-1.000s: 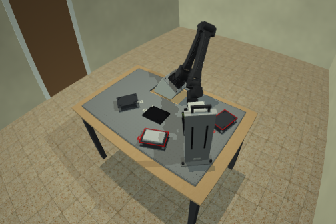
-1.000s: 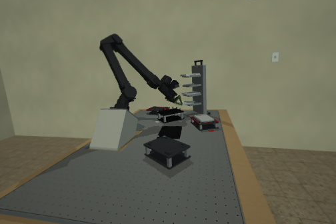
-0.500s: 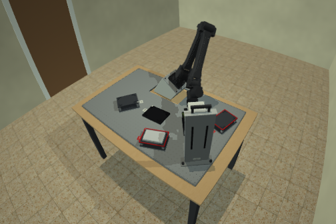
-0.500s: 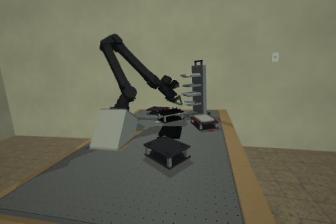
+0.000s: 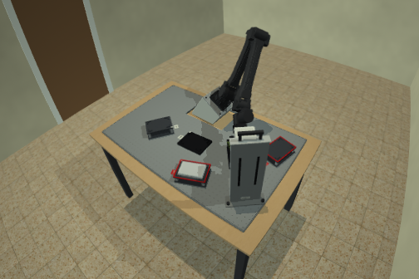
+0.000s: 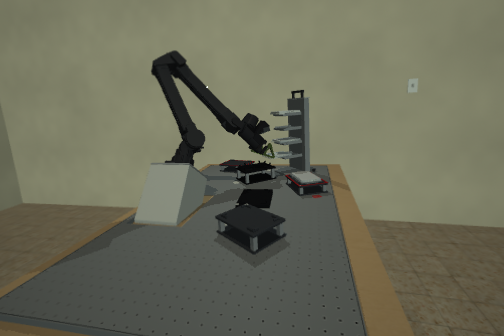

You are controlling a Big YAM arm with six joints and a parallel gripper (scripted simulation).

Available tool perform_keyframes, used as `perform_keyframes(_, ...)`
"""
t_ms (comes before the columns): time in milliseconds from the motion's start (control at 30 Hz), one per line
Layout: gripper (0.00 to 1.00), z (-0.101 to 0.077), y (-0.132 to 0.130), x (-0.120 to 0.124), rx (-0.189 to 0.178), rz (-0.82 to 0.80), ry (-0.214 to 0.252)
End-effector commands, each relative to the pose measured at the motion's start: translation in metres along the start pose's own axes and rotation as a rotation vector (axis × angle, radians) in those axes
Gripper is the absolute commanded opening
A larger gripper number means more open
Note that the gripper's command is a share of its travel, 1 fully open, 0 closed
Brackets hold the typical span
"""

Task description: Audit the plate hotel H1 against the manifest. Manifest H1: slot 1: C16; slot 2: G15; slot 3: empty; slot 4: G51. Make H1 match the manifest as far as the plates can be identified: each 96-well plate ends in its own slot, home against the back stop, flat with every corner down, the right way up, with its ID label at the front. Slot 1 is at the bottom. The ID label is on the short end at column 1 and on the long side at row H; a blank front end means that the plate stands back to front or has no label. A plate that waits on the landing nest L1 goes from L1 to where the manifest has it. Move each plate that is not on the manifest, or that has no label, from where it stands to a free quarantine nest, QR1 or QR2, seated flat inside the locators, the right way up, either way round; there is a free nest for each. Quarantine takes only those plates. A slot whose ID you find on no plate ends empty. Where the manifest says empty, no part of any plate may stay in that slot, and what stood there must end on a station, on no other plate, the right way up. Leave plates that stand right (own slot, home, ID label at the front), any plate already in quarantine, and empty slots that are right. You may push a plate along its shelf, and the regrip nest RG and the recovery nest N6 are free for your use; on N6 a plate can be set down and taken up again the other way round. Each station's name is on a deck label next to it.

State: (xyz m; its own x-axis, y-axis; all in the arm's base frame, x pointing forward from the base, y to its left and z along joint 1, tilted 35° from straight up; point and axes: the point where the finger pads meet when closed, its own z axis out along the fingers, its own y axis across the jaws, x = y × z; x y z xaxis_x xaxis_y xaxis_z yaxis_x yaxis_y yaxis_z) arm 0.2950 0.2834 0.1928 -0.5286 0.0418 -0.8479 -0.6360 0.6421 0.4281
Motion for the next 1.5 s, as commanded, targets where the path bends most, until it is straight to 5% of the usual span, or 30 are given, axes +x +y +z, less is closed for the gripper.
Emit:
perform_keyframes(0,0.86,0.008,0.014,-0.032,-0.024,-0.007,-0.062)
perform_keyframes(1267,0.86,0.021,0.006,-0.028,-0.008,-0.008,-0.046)
perform_keyframes(1300,1.00,0.028,0.013,-0.035,-0.024,-0.006,-0.060)
perform_keyframes(1467,1.00,0.022,0.006,-0.027,-0.008,-0.008,-0.046)
